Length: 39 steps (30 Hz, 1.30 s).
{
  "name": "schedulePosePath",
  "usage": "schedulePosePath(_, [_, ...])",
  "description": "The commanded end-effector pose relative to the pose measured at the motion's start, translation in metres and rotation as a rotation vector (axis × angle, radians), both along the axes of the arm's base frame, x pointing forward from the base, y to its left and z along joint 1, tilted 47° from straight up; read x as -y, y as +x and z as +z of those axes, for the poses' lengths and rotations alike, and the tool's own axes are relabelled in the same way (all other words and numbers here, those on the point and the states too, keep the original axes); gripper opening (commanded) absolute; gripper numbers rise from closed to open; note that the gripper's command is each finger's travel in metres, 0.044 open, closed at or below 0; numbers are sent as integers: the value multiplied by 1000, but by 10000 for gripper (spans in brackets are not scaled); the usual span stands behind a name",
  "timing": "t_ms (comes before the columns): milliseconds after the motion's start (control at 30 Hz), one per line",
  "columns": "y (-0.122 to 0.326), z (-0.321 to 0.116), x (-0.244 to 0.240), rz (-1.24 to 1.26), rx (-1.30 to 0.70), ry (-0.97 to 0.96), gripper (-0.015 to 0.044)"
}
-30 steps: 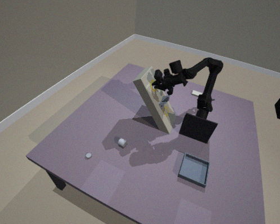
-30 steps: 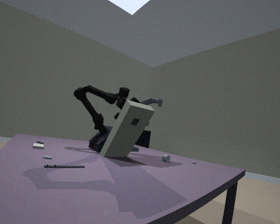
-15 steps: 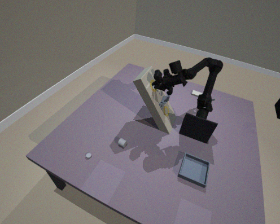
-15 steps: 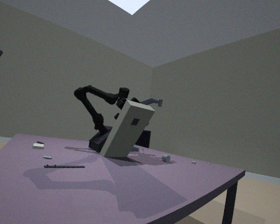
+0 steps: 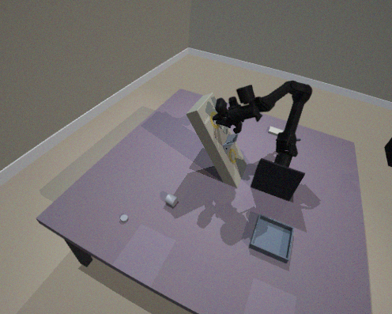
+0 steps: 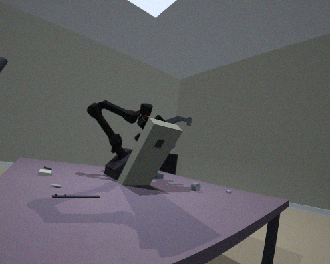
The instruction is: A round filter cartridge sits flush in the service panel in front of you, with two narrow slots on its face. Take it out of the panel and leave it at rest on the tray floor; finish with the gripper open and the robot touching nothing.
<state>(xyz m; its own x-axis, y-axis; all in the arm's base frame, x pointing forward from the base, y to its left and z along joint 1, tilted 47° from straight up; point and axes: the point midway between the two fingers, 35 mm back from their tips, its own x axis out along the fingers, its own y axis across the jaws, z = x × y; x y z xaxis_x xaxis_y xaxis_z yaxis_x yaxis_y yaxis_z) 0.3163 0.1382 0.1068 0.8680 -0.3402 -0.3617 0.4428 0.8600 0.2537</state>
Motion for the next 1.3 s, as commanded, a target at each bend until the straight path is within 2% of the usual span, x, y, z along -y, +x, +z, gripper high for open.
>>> schedulePosePath(0, [0, 0, -1, 2, 0, 5, 78])
schedulePosePath(133, [0, 0, -1, 2, 0, 5, 52])
schedulePosePath(200, [0, 0, -1, 2, 0, 5, 0])
schedulePosePath(367, [2, -1, 1, 26, -27, -51, 0])
schedulePosePath(1267, [6, -3, 3, 366, -346, -855, 0])
